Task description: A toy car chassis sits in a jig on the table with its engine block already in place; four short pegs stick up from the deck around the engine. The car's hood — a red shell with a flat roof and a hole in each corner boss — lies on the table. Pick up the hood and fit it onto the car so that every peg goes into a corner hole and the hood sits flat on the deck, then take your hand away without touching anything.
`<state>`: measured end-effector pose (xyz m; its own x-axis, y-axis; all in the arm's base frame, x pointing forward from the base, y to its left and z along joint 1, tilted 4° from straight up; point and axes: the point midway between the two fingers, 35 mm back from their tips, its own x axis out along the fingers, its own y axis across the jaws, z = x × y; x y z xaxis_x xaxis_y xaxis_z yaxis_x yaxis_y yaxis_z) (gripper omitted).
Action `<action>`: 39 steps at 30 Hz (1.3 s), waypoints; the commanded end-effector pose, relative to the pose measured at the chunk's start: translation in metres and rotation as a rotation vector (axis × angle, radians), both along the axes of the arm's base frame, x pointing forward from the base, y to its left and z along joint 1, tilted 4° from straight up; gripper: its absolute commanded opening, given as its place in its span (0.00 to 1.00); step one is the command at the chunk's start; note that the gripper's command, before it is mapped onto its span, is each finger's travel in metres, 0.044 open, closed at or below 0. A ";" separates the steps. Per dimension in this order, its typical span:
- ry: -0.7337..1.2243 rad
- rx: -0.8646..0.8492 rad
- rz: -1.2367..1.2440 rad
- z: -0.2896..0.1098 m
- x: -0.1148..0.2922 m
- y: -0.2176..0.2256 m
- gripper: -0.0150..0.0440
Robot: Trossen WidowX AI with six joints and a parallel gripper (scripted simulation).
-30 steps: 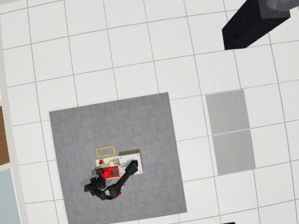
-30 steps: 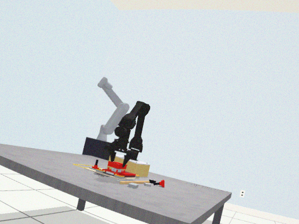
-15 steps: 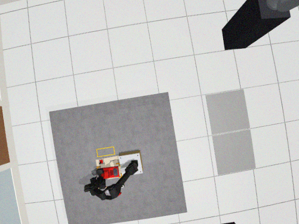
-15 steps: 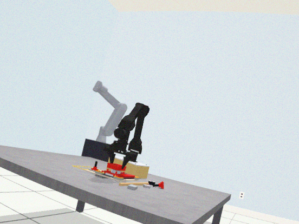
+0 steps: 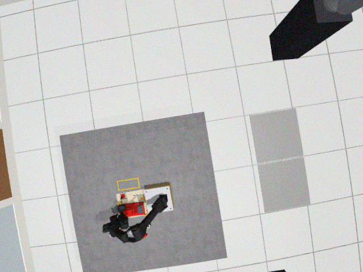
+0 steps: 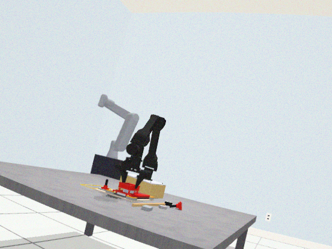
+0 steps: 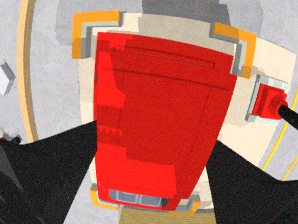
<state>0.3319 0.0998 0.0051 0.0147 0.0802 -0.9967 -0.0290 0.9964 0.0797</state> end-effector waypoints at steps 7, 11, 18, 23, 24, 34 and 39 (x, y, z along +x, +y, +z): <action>-0.001 0.005 -0.005 -0.005 0.000 0.001 0.25; -0.001 0.005 -0.005 -0.006 0.001 0.002 0.25; -0.001 0.005 -0.005 -0.009 0.001 0.002 0.25; -0.001 0.005 -0.005 -0.012 0.001 0.002 0.25; -0.001 0.005 -0.005 -0.012 0.001 0.002 0.25; 0.000 0.004 -0.002 -0.014 0.001 0.002 0.25; 0.001 0.003 -0.001 -0.014 0.000 0.002 0.39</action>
